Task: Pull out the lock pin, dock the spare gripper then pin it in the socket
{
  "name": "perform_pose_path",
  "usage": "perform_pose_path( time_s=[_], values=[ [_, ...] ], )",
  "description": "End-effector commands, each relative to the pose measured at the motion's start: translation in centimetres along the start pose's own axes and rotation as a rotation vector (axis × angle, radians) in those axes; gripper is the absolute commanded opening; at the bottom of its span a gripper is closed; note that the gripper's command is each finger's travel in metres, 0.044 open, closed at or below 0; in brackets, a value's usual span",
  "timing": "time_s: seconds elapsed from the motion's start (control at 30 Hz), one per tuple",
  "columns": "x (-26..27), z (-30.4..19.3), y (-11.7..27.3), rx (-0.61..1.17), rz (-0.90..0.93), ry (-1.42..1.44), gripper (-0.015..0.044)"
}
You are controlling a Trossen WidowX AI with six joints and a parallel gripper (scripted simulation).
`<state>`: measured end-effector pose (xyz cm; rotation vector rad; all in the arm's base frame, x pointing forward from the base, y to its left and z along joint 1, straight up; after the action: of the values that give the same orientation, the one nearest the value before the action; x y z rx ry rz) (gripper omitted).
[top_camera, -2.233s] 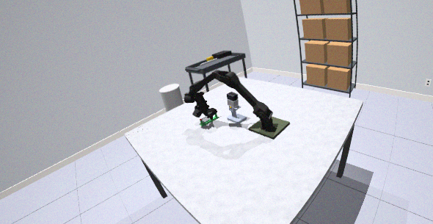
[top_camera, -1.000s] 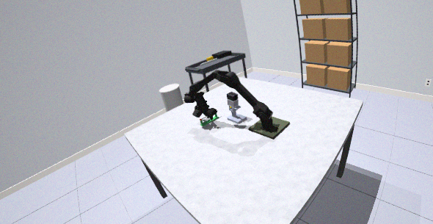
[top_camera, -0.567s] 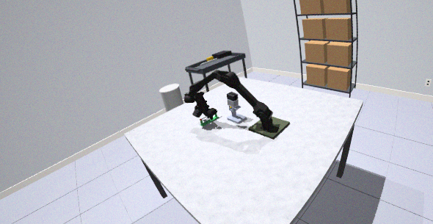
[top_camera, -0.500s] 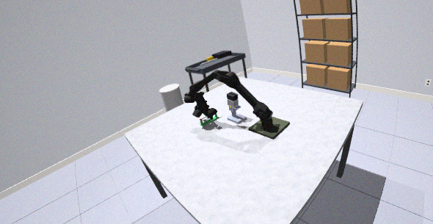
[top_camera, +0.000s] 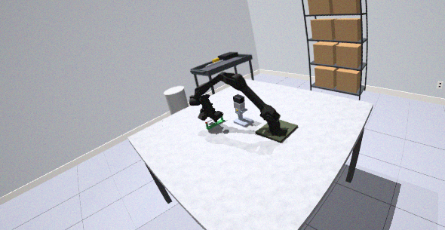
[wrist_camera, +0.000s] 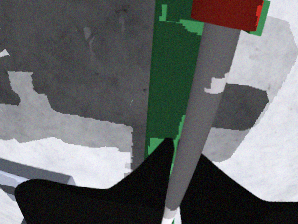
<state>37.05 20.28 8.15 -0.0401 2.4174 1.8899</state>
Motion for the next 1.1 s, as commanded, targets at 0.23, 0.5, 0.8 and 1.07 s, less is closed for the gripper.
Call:
perform_pose_path(
  time_s=[0.23, 0.5, 0.8, 1.07],
  values=[
    [-0.2, -0.2, 1.3, -0.001, 0.004, 0.005, 0.0000],
    [-0.3, -0.7, 3.1, -0.001, 0.004, 0.005, 0.0000],
    [-0.4, -1.3, 5.1, -0.001, 0.004, 0.005, 0.0000],
    [-0.3, -1.7, 6.6, -0.001, 0.004, 0.006, 0.0000]
  ],
)
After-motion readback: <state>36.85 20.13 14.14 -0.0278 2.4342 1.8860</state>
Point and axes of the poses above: the point midway between the two fingers, 35 mm back from their tips, its own y axis back along the fingers, its own x axis across the jaws, z = x × y, the point moved 4 cm from there along y, back along the fingers, and after that the axes turned 10 degrees about -y, right-handed, at the moved point
